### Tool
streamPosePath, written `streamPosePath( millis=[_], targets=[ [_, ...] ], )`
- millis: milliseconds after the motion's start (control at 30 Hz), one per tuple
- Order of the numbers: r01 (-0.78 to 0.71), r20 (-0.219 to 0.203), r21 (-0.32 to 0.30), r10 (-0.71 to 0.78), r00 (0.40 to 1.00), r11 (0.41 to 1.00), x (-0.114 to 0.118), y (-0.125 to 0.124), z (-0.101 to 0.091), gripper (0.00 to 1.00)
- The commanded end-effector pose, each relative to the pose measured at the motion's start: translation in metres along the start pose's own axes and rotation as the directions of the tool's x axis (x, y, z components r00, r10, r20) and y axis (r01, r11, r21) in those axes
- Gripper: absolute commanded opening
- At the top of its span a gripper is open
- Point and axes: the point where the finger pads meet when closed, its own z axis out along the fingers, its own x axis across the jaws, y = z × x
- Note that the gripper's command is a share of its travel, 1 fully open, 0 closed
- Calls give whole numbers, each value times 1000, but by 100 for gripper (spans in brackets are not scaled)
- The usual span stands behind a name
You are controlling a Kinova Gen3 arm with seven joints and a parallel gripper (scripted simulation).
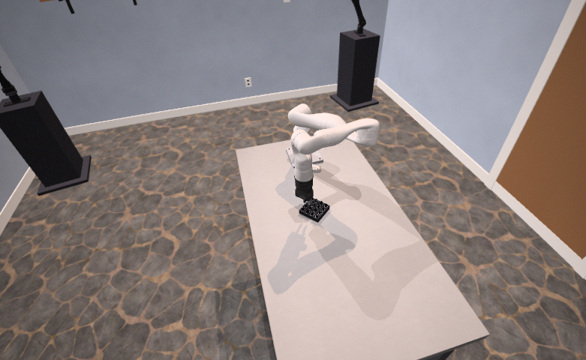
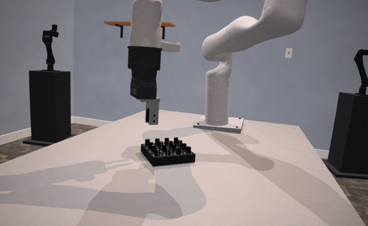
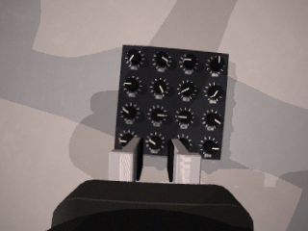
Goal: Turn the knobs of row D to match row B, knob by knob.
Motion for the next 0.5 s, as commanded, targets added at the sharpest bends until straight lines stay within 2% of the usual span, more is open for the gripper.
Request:
streamPosePath(
  millis=[0, 467],
  targets=[
    [0, -1, -1, 0, 1000, 1000, 0, 0, 0, 46],
    [0, -1, -1, 0, 1000, 1000, 0, 0, 10, 46]
  ],
)
